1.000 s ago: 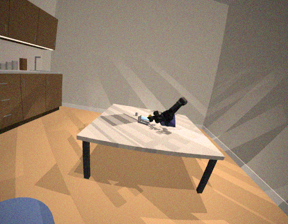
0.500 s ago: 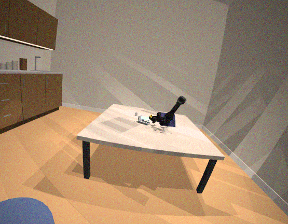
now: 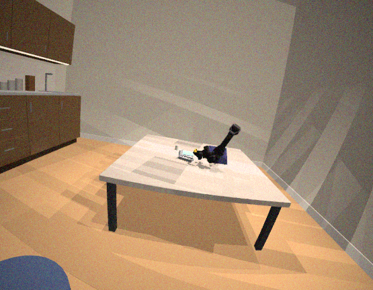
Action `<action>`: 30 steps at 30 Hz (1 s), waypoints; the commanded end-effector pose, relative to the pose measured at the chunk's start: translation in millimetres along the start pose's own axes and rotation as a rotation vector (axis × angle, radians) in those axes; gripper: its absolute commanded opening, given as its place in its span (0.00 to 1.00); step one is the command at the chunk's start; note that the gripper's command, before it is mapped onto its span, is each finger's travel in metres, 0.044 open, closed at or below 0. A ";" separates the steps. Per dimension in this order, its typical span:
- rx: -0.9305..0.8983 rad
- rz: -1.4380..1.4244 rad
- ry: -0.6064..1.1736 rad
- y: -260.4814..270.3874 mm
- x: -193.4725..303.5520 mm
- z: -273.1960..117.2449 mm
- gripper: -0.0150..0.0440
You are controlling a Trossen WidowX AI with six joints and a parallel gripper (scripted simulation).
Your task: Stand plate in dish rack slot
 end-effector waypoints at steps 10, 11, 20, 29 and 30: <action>0.002 -0.003 -0.002 0.9 20.0 12.9 0.25; 0.002 -0.003 -0.002 0.9 21.5 14.1 0.25; -0.001 0.005 -0.003 1.4 26.5 27.4 0.25; -0.003 0.010 -0.003 1.0 26.6 36.7 0.25; -0.003 0.011 -0.004 0.9 26.5 38.3 0.25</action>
Point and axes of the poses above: the point midway between the two fingers, 35 mm back from their tips, its own z axis out along the fingers, its own y axis across the jaws, x = y × z, the point moved 7 cm from there along -z, back along the fingers, and after that the axes turned 1 degree about -z, right-handed, at the moved point
